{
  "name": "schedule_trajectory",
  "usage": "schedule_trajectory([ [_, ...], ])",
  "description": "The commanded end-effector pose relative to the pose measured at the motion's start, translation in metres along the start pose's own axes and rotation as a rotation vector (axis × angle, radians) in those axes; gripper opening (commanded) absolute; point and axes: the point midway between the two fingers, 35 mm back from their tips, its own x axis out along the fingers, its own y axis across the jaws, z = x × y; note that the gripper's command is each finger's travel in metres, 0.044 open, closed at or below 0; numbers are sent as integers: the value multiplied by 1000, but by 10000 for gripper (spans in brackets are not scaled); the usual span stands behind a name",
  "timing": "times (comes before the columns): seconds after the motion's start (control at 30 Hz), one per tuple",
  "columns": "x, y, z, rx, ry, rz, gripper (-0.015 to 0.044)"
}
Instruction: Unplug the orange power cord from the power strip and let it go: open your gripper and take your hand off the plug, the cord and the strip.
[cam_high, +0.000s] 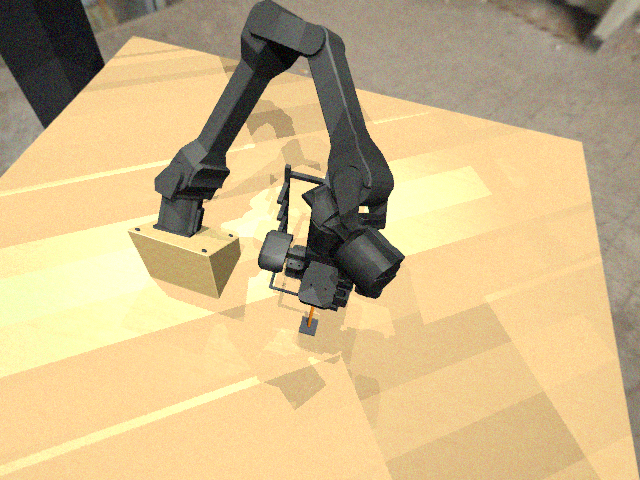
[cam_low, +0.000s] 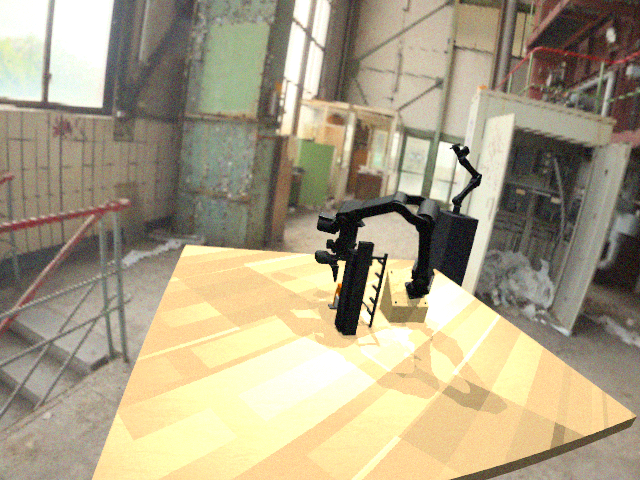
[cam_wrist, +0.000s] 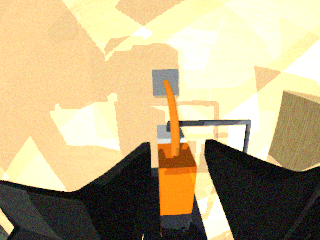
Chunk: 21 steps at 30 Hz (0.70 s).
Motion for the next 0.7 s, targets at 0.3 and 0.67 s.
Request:
schedule_trajectory([
  [0.3, -2, -1, -24, 0, 3, 7, 160],
  [0.67, 2, -1, -26, 0, 4, 7, 160],
])
